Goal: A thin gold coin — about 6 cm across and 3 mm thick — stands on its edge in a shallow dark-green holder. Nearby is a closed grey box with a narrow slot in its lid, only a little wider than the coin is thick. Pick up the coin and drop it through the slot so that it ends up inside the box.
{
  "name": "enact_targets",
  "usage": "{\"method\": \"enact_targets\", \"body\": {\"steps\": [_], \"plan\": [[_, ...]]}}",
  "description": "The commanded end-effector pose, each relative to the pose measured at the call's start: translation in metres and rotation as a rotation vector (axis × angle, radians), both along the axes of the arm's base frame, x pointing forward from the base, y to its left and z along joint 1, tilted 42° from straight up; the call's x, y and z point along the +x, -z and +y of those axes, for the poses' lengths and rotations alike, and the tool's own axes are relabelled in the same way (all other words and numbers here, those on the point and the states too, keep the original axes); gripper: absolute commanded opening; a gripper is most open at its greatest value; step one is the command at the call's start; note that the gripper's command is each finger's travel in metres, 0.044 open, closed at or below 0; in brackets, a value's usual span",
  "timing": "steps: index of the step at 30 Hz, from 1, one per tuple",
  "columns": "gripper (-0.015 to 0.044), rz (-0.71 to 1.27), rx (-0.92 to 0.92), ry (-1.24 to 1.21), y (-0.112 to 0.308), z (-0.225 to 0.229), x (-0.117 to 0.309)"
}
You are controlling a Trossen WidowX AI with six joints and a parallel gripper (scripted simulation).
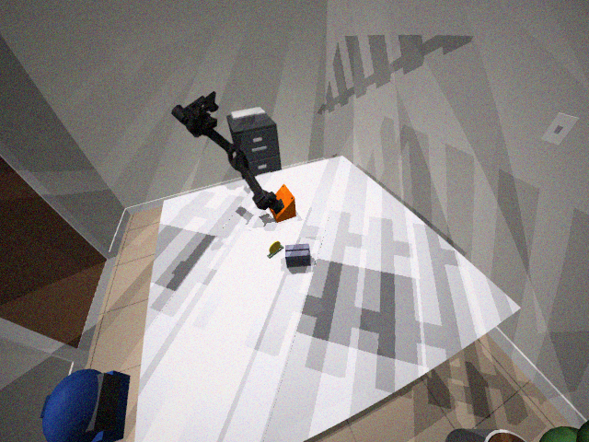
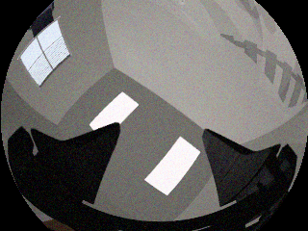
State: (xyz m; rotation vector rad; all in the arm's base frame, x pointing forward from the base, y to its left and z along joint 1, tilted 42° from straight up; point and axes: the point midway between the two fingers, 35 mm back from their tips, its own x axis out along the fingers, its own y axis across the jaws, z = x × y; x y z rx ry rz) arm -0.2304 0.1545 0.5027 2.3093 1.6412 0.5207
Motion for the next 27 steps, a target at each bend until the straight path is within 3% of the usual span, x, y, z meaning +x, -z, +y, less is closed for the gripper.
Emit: {"method": "enact_targets", "body": {"steps": [1,9,17,27], "plan": [[0.0374,0.021,0.007,0.001,-0.001,-0.001,0.003],[0.0164,0.877,0.335,0.075,-0.031,-0.029,0.122],[0.0161,1.681,0.735,0.224,-0.015,-0.048,0.242],[0.0161,2.36,1.314,0.514,0.044,-0.06,0.348]]}}
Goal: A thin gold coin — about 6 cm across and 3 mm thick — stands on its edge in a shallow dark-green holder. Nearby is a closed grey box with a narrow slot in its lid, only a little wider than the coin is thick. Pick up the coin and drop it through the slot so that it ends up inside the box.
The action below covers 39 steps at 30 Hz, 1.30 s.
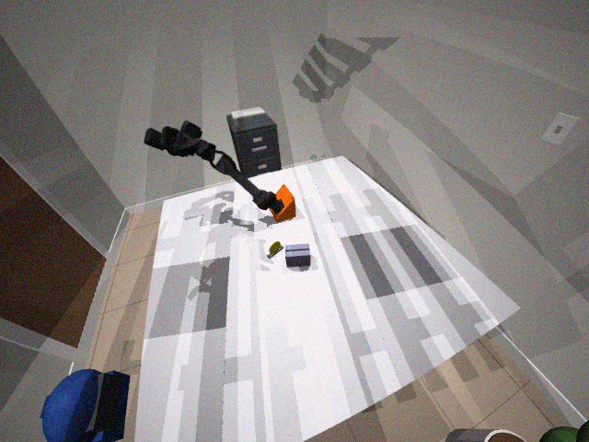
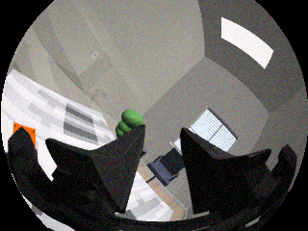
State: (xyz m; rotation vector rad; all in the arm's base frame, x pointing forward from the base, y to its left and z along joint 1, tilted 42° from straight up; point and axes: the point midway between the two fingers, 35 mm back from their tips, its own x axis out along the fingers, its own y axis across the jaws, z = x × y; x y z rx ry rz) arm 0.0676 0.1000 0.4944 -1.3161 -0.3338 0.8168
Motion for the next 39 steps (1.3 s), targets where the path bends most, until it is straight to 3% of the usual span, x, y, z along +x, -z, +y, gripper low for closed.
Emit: {"method": "enact_targets", "body": {"steps": [1,12,21,29,34,39], "plan": [[0.0161,0.452,0.183,0.23,0.045,-0.006,0.059],[0.0161,1.089,0.485,0.864,0.143,-0.018,0.129],[0.0161,1.276,0.709,1.519,0.226,-0.029,0.157],[0.0161,1.063,0.947,2.101,0.292,-0.045,0.162],[0.0161,0.727,1.143,2.357,0.325,-0.058,0.16],[0.0161,0.396,1.322,2.434,0.345,-0.069,0.157]]}}
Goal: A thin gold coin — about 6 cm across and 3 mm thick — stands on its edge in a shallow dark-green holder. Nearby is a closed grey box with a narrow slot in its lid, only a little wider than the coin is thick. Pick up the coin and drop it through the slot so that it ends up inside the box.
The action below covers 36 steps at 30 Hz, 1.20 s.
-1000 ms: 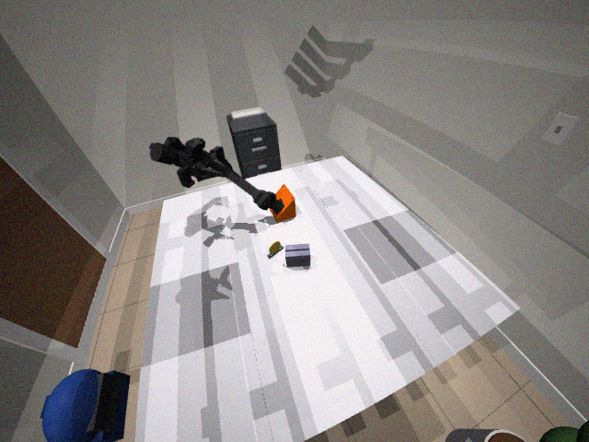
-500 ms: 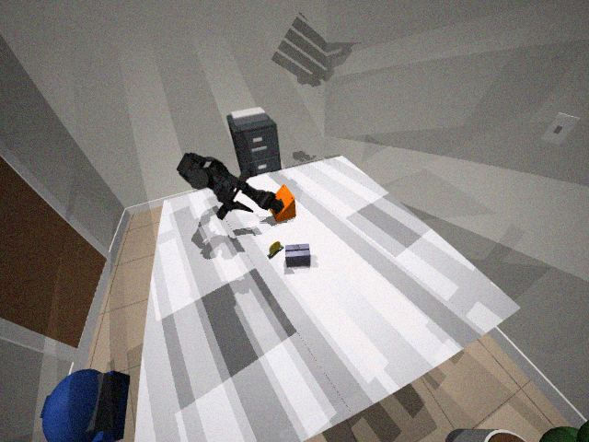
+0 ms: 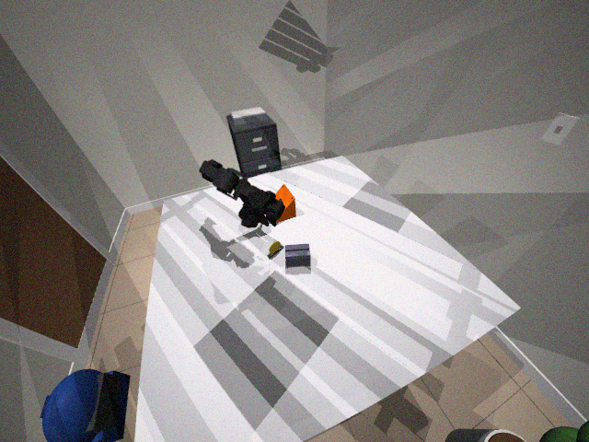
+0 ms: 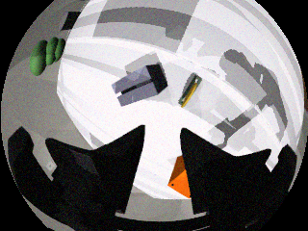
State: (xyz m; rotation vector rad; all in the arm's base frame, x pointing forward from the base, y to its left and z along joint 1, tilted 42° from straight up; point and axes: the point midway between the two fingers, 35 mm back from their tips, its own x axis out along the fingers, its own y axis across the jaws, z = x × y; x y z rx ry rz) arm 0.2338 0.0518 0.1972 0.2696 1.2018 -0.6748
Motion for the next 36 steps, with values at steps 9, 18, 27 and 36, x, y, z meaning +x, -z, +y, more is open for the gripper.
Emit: {"method": "enact_targets", "body": {"steps": [9,18,27,36], "plan": [[0.0161,-0.15,-0.288,0.42,0.046,-0.024,-0.009],[0.0161,-0.151,-0.289,0.42,0.067,-0.049,-0.004],[0.0161,-0.152,-0.289,0.42,0.08,-0.06,-0.003],[0.0161,-0.152,-0.287,0.42,0.09,-0.067,0.0]]}}
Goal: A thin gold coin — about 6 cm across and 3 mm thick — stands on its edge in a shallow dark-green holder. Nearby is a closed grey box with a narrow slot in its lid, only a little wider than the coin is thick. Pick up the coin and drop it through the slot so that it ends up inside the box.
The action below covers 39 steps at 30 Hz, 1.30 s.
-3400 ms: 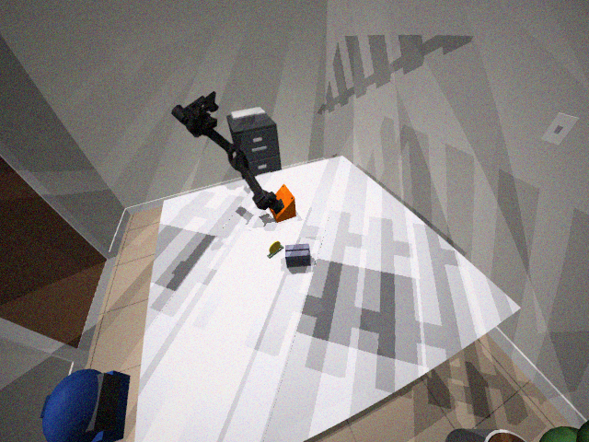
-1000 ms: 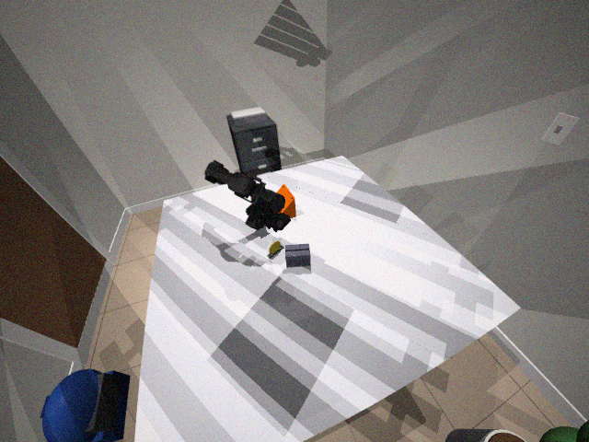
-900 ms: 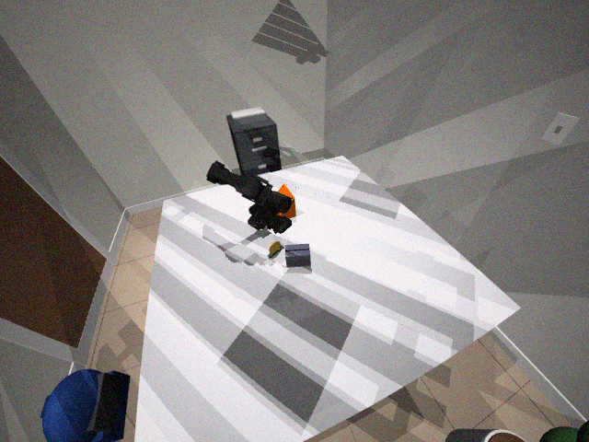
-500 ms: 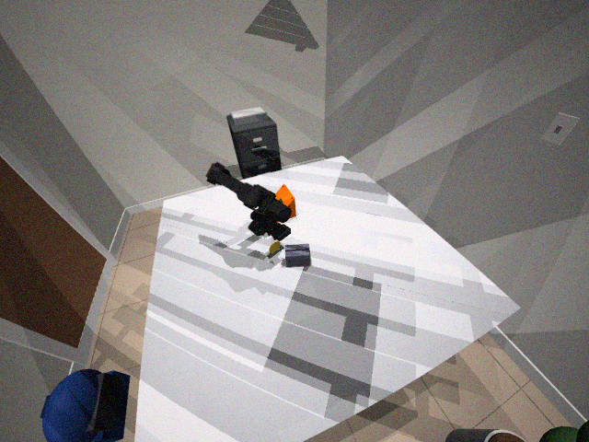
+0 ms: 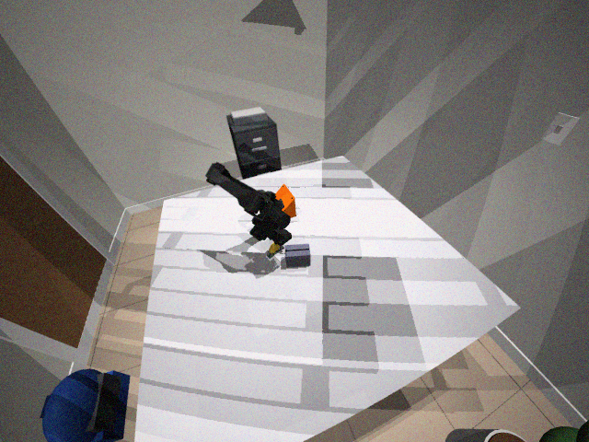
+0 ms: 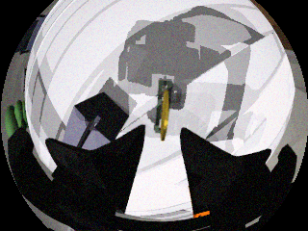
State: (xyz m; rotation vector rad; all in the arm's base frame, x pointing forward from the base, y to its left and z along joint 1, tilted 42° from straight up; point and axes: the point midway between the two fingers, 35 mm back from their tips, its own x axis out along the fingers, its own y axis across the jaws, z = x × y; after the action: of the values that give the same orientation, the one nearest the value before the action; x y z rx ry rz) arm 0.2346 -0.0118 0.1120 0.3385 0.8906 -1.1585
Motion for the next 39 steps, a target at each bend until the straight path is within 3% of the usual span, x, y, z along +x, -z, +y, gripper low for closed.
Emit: {"method": "enact_targets", "body": {"steps": [1,38,39], "plan": [[0.0161,0.008,-0.005,-0.003,0.006,-0.004,0.0],[0.0161,0.006,-0.011,-0.003,0.047,-0.042,0.004],[0.0134,0.006,-0.011,-0.003,0.047,-0.042,0.004]]}}
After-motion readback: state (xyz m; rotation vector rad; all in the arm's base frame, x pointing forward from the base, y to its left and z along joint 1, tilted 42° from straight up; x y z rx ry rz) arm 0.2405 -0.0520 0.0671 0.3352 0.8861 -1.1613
